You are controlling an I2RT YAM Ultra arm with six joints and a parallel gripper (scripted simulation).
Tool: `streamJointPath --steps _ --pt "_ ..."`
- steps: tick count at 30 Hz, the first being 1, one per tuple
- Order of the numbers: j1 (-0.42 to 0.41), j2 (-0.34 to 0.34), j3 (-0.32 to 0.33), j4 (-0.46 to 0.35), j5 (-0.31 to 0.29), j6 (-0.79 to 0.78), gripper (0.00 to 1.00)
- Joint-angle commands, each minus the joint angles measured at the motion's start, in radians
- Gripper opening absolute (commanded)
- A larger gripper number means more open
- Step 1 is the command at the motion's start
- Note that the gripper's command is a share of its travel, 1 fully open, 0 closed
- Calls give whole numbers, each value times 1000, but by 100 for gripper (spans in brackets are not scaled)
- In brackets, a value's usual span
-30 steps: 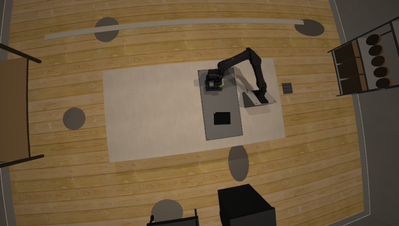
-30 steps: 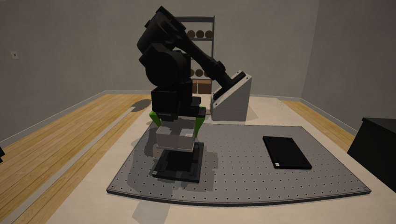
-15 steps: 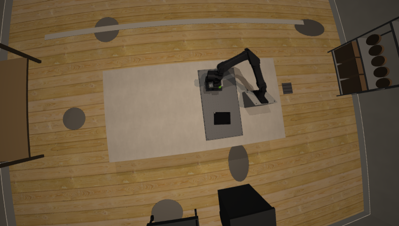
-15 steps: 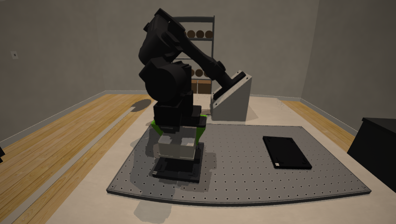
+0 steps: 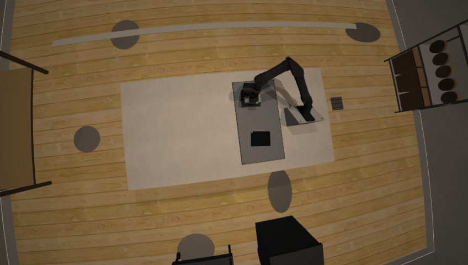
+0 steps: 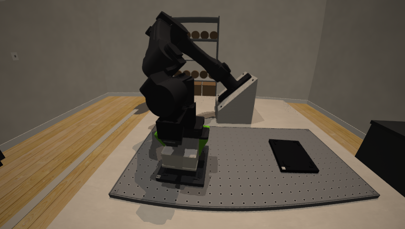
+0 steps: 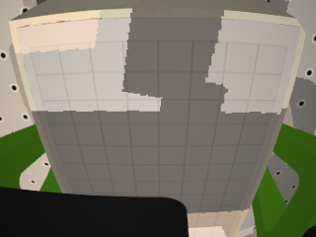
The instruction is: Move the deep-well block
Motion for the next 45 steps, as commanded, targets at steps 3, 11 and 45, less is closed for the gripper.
streamJointPath --steps 3,11,45 --pt "23 7 -16 49 -9 -26 0" --pt "8 2 -5 86 -10 -46 0" --pt "-5 -12 -50 106 -12 -55 0"
